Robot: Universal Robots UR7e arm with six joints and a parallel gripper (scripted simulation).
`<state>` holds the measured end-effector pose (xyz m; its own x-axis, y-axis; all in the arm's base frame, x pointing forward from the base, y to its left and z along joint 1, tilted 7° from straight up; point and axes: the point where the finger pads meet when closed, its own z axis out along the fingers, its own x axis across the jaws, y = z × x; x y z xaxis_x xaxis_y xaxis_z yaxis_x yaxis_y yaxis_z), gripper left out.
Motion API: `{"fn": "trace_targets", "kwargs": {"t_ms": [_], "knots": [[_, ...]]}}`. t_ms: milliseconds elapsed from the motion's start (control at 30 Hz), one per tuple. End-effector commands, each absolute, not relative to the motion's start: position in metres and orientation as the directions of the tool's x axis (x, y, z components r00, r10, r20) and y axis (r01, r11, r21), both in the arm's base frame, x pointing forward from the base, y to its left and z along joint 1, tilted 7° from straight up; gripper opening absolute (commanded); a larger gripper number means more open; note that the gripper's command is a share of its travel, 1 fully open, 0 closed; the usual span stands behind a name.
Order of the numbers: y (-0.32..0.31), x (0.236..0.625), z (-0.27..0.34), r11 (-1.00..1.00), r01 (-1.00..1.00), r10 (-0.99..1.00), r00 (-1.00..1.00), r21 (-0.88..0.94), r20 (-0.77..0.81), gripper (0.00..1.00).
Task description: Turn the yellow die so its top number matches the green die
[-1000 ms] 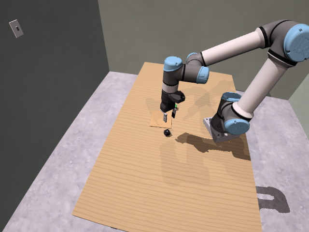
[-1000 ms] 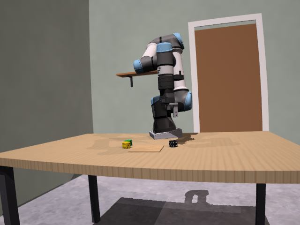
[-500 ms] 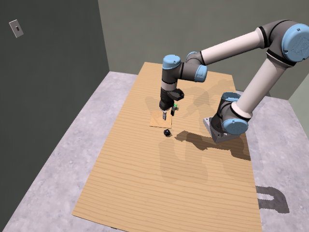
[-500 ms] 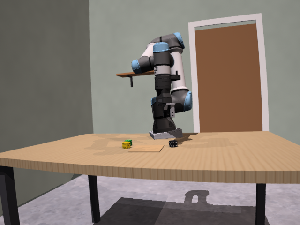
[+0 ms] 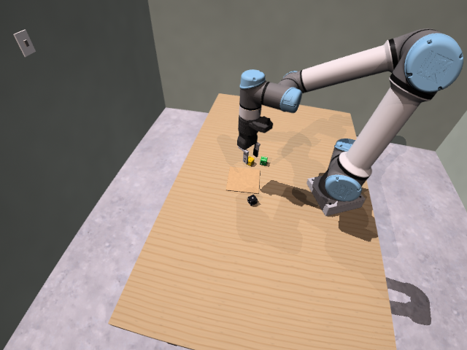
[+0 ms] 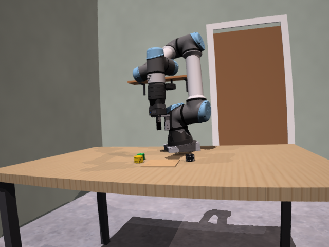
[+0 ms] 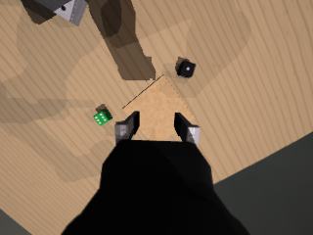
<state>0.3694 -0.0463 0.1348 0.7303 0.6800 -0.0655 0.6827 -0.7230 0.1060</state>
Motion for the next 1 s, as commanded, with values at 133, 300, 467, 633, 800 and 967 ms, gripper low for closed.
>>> {"fn": "trace_targets", "kwargs": {"t_ms": [133,300,467,633,800,967], "knots": [[-0.104,0.367,0.140,-0.658,0.747,0.745,0.664,0.098,-0.066,1.00],[-0.143,0.360,0.144,-0.613,0.785,0.782,0.619,0.096,-0.073,1.00],[-0.161,0.355,0.145,-0.591,0.801,0.798,0.598,0.094,-0.076,1.00],[-0.163,0.355,0.146,-0.589,0.803,0.800,0.596,0.094,-0.077,1.00],[-0.163,0.355,0.146,-0.589,0.803,0.800,0.596,0.094,-0.077,1.00],[-0.163,0.355,0.146,-0.589,0.803,0.800,0.596,0.094,-0.077,1.00]]}}
